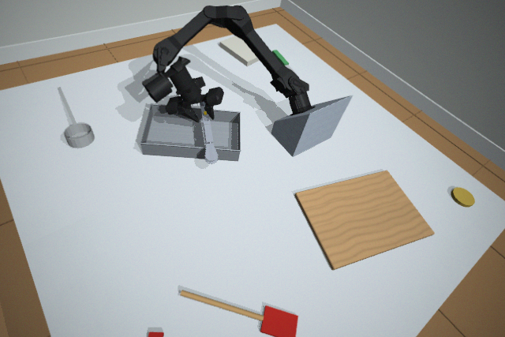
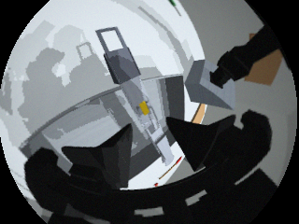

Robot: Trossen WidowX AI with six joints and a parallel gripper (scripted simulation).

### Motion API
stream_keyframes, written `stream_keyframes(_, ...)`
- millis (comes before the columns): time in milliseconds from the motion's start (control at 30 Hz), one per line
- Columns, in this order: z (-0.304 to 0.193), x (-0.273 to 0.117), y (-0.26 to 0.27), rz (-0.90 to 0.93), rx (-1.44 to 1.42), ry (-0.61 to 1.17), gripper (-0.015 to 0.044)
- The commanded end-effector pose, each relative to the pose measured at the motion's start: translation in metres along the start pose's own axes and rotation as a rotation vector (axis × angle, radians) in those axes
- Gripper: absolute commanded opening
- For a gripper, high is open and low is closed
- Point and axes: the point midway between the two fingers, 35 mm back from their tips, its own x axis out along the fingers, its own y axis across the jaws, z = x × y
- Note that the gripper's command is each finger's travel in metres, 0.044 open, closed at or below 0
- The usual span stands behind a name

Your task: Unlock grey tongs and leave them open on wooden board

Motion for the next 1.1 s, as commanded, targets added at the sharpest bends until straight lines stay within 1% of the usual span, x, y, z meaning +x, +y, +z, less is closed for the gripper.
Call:
stream_keyframes(0, 0.001, 0.008, 0.0, -0.006, -0.008, -0.014, 0.026)
stream_keyframes(633, 0.003, 0.037, -0.002, -0.031, -0.031, -0.042, 0.026)
stream_keyframes(800, 0.002, 0.032, -0.002, -0.029, -0.026, -0.033, 0.0129)
stream_keyframes(1067, 0.002, 0.032, -0.002, -0.029, -0.026, -0.033, 0.0075)
